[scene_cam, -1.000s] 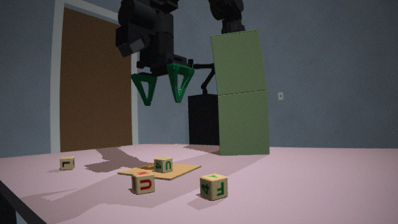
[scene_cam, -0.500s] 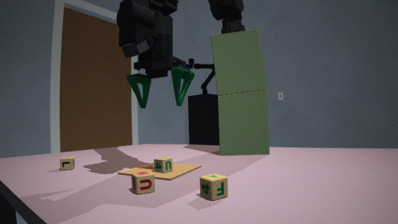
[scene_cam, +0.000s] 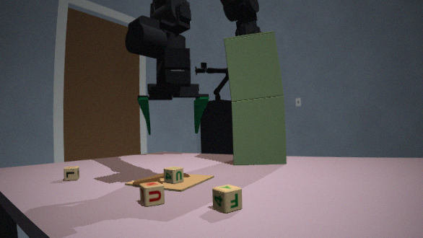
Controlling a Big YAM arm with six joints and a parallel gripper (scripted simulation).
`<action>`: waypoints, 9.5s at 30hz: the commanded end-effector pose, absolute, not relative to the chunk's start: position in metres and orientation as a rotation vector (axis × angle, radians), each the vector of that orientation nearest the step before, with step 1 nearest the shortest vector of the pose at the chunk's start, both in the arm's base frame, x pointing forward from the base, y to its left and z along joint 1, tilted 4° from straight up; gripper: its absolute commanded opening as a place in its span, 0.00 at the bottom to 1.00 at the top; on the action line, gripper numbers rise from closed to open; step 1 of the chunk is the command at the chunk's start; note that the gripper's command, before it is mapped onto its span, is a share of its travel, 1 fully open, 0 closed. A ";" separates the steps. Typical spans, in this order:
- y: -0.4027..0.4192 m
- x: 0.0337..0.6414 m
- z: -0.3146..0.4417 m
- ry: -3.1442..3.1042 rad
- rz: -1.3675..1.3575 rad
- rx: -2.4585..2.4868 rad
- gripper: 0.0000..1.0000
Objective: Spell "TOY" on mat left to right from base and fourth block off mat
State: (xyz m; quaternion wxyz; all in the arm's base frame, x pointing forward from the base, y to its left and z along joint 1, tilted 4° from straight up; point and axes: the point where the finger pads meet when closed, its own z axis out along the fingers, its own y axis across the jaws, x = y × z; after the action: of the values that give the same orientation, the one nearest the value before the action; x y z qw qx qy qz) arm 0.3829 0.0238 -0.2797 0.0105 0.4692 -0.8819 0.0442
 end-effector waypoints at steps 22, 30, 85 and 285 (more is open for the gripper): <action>0.022 0.388 -0.291 -2.115 0.115 2.302 0.64; 0.022 0.388 -0.291 -2.114 0.115 2.302 0.64; 0.019 0.393 -0.329 -2.118 0.123 2.306 0.64; 0.015 0.389 -0.350 -2.117 0.121 2.305 0.64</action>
State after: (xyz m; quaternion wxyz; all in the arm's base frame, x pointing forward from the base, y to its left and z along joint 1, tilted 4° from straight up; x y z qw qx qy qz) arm 0.3891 0.0210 -0.3429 0.0064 0.7375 -0.6742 0.0395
